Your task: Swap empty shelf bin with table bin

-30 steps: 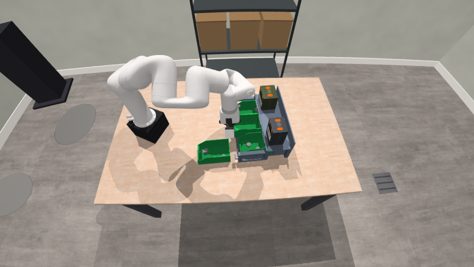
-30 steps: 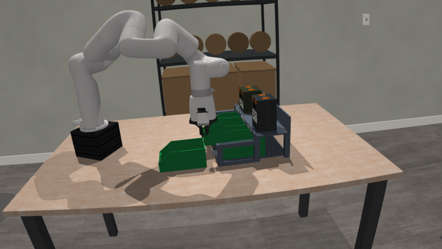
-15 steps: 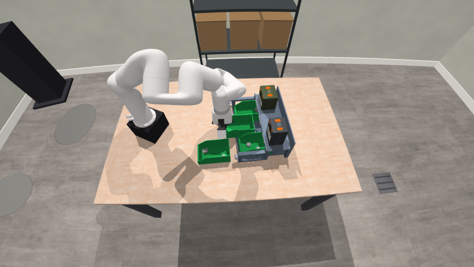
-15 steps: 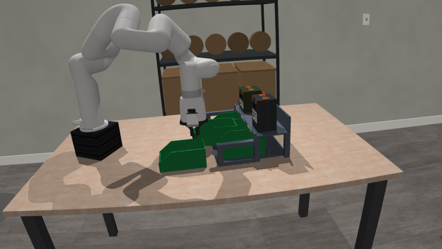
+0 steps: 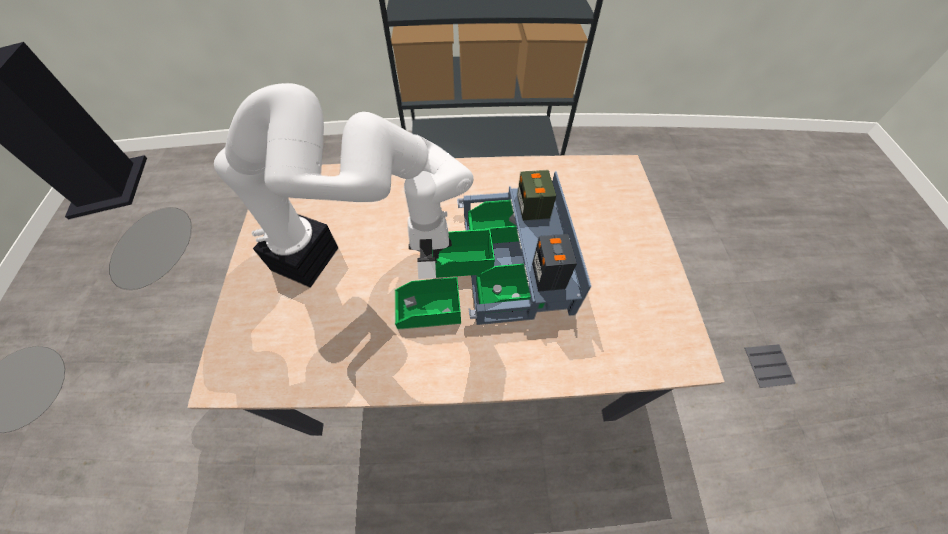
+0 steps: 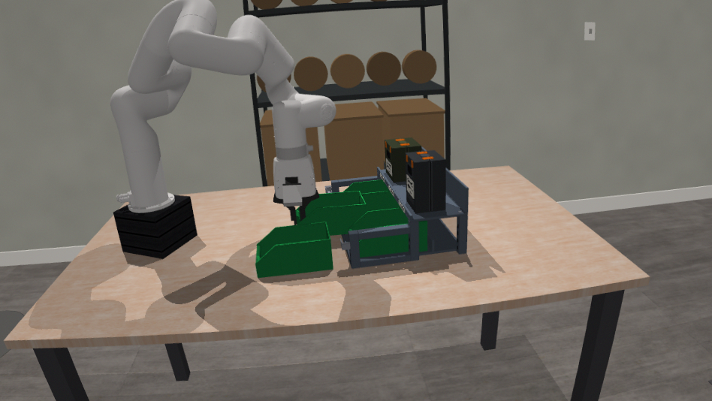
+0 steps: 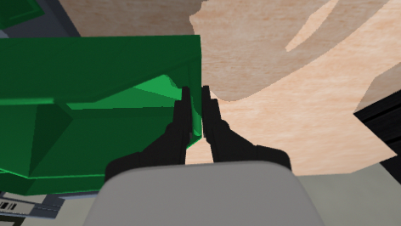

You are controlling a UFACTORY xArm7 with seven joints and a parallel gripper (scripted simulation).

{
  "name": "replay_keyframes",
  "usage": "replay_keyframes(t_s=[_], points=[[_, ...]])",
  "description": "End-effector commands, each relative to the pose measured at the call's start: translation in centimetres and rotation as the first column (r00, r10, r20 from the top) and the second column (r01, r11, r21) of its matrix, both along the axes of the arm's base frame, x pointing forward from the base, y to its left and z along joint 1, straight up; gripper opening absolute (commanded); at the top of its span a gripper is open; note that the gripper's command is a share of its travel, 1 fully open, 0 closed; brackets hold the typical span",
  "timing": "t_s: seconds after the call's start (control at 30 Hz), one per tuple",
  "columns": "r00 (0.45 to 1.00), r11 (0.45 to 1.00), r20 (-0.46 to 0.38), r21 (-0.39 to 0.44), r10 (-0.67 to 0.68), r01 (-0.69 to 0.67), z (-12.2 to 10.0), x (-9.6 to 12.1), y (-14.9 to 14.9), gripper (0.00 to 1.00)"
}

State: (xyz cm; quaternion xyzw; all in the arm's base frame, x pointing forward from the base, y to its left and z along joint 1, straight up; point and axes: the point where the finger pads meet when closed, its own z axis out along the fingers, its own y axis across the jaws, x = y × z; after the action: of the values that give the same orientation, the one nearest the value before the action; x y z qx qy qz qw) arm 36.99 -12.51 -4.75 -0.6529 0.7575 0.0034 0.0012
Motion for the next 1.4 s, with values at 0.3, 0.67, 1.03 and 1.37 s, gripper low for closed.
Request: replay_keyframes(t_s=[0.3, 0.67, 1.03, 1.37], points=[[1.0, 1.0, 0.006, -0.003, 0.0, 0.0, 0.1, -2.4, 0.4, 0.0], [1.0, 1.0, 0.006, -0.003, 0.0, 0.0, 0.1, -3.3, 0.5, 0.0], [1.0, 1.0, 0.006, -0.003, 0.0, 0.0, 0.1, -3.5, 0.5, 0.0], [1.0, 1.0, 0.006, -0.003, 0.0, 0.0, 0.1, -3.5, 0.5, 0.0]])
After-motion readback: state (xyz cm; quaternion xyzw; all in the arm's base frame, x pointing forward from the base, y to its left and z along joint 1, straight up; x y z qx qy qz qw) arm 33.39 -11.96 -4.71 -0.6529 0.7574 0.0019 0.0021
